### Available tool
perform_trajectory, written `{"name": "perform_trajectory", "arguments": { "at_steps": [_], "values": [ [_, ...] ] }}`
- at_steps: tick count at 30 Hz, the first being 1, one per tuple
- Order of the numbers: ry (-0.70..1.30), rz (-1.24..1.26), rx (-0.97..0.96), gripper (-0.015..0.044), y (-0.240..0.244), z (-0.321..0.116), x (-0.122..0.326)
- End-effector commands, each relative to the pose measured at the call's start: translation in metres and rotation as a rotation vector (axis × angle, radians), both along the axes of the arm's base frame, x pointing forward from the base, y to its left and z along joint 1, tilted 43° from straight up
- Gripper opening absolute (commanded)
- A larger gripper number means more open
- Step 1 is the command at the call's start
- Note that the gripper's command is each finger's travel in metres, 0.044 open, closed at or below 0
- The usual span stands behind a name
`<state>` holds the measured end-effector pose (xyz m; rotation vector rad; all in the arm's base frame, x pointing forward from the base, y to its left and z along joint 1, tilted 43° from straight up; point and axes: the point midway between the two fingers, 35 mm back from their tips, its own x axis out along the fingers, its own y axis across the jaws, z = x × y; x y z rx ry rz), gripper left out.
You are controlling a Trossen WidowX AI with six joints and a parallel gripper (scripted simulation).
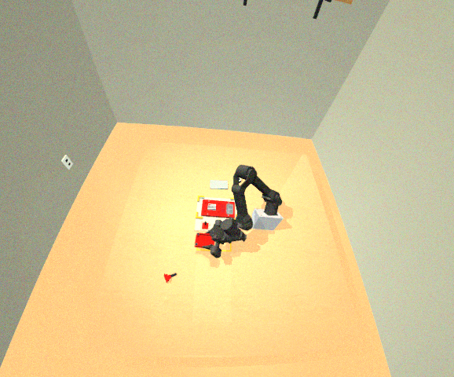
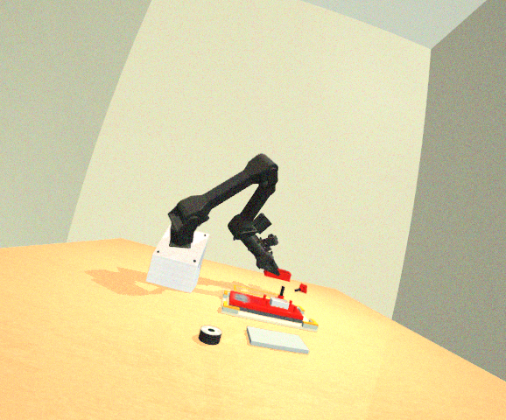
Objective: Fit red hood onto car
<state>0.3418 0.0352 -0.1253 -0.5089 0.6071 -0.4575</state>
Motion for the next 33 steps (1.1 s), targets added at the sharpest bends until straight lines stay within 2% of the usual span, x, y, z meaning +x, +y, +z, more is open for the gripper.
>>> {"name": "perform_trajectory", "arguments": {
  "at_steps": [1, 33],
  "values": [
    [-0.038, -0.032, 0.046, 0.0000, -0.0003, -0.0002, 0.0001],
    [-0.555, -0.428, 0.742, 0.0000, -0.0004, -0.0012, 0.0005]
  ]
}}
